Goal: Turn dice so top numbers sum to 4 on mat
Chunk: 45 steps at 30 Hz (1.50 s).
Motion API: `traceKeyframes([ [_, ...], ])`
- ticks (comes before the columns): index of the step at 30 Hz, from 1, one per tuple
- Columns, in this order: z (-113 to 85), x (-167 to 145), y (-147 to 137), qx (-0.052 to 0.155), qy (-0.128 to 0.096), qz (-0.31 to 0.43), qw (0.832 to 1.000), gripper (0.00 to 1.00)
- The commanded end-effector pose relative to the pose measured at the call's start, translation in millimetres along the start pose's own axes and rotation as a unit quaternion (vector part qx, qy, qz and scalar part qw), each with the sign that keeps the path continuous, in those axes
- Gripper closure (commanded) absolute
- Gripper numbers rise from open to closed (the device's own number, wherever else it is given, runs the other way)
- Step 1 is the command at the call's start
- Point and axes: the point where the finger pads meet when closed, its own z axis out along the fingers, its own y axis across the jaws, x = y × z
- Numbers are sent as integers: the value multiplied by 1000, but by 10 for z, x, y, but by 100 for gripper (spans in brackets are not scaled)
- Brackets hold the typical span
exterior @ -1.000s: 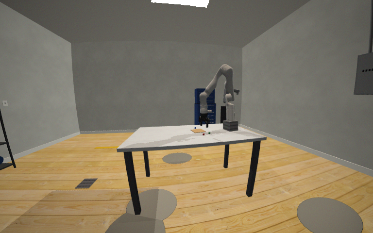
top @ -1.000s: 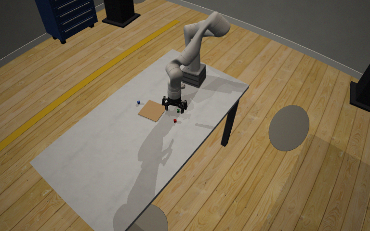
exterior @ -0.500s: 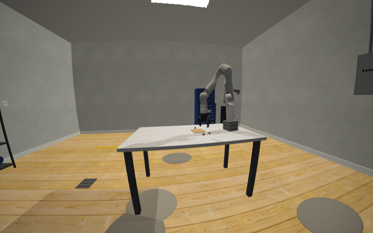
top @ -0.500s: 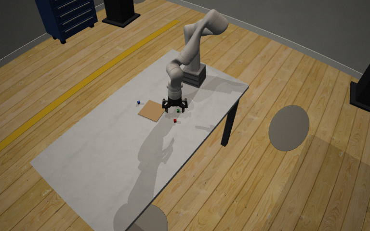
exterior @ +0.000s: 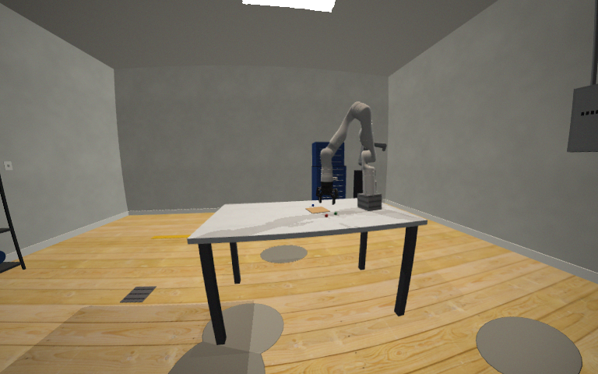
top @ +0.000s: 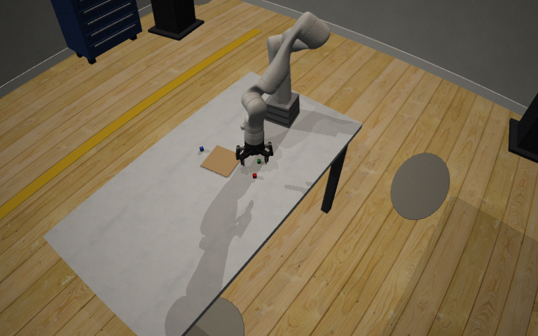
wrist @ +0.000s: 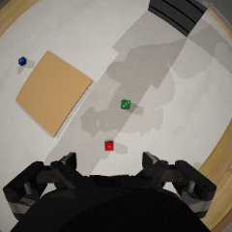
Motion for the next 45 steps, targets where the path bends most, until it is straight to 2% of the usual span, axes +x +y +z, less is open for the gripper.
traceKeyframes([
  [1,-11,-10,-4,0,-2,-4,1000,0],
  [16,-11,-14,-3,0,-3,-14,1000,0],
  [17,-11,-14,-3,0,-3,-14,1000,69],
  [45,-11,-14,-3,0,-3,-14,1000,69],
])
